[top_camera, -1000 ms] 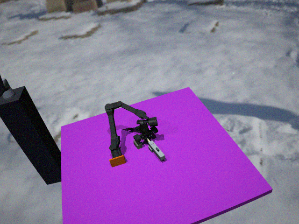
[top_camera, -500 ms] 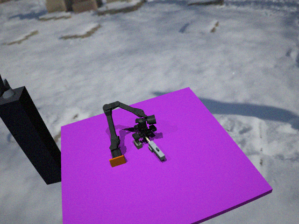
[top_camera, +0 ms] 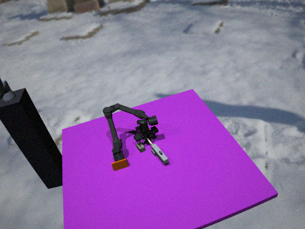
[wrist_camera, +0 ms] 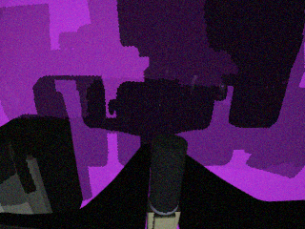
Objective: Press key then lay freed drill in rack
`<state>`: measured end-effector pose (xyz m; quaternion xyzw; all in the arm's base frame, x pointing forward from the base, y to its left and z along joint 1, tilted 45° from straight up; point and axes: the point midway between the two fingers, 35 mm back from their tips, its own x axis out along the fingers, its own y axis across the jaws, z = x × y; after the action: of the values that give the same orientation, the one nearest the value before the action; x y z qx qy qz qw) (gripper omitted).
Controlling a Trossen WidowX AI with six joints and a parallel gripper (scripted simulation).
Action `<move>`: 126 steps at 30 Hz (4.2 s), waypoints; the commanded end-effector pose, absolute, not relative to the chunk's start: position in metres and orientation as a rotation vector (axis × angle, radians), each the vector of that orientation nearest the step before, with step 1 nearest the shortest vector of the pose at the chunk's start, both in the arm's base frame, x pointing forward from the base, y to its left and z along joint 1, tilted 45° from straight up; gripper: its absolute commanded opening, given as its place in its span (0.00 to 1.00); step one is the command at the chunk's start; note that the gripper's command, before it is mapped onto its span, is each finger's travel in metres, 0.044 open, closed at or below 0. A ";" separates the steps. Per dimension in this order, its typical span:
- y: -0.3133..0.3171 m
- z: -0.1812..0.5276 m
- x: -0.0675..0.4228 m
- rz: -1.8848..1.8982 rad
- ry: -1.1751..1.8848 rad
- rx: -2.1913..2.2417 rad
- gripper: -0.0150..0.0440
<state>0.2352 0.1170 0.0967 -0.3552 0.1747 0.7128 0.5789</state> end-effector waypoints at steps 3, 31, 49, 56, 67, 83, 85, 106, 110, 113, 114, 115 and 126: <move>0.123 0.105 0.233 1.664 0.405 -0.829 0.25; 0.118 0.115 0.227 1.664 0.406 -0.829 0.25; 0.113 0.120 0.225 1.664 0.407 -0.829 0.25; 0.111 0.121 0.224 1.664 0.407 -0.829 0.25; 0.108 0.124 0.224 1.664 0.407 -0.829 0.25; 0.104 0.128 0.224 1.664 0.407 -0.830 0.25; 0.104 0.128 0.224 1.664 0.407 -0.830 0.25; 0.099 0.133 0.225 1.664 0.408 -0.830 0.25; 0.098 0.134 0.226 1.664 0.408 -0.830 0.25; 0.098 0.134 0.226 1.664 0.408 -0.830 0.25; 0.098 0.134 0.226 1.664 0.408 -0.830 0.25; 0.098 0.134 0.226 1.664 0.408 -0.830 0.25; 0.096 0.136 0.228 1.664 0.408 -0.830 0.25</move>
<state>0.2258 0.0973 0.1346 -0.3510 0.1755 0.7134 0.5805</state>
